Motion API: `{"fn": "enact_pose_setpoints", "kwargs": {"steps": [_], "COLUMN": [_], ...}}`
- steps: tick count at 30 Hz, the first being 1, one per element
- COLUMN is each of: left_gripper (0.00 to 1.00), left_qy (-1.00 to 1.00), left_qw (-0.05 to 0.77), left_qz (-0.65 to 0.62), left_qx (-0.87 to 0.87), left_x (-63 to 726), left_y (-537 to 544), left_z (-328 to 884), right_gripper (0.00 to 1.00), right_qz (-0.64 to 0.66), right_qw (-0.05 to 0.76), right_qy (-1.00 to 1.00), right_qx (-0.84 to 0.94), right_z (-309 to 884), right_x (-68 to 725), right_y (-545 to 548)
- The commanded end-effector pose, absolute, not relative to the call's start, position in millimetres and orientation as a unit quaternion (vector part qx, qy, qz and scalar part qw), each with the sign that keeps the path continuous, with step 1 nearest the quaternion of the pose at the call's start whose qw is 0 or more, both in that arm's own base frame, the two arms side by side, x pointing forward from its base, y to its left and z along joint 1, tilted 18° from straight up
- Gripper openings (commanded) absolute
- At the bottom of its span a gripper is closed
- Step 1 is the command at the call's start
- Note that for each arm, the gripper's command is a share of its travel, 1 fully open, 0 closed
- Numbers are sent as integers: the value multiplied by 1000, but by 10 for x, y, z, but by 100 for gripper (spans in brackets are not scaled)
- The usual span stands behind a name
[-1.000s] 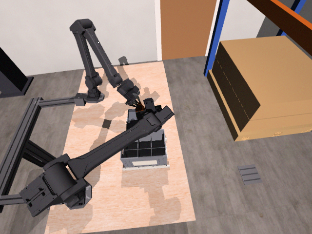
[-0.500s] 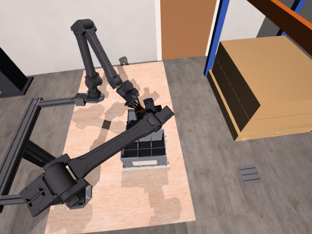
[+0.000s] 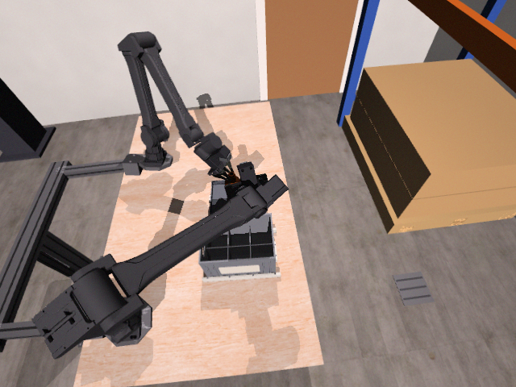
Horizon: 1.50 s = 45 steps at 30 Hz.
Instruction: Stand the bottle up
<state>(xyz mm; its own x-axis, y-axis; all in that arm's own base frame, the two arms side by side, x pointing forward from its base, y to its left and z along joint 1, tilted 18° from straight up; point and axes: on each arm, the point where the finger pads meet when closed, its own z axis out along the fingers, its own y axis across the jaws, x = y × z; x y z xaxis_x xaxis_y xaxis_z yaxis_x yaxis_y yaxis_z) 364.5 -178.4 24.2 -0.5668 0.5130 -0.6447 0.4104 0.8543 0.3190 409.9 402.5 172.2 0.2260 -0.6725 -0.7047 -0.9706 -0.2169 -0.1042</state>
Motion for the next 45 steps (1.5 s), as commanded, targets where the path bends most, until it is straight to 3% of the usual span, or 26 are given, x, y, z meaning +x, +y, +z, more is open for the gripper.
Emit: {"fn": "enact_pose_setpoints", "kwargs": {"steps": [1, 45], "left_gripper": [28, 28], "left_qy": [874, 874], "left_qw": [408, 408], "left_qz": [61, 61], "left_qx": [258, 256], "left_x": [3809, 3781], "left_y": [-1858, -1745], "left_z": [345, 67], "right_gripper": [100, 100], "right_qz": [268, 268], "right_qw": [279, 279], "right_qy": [556, 556], "right_qx": [-736, -736], "right_z": [1712, 1712], "right_x": [4113, 4113], "right_y": [4050, 4050]}}
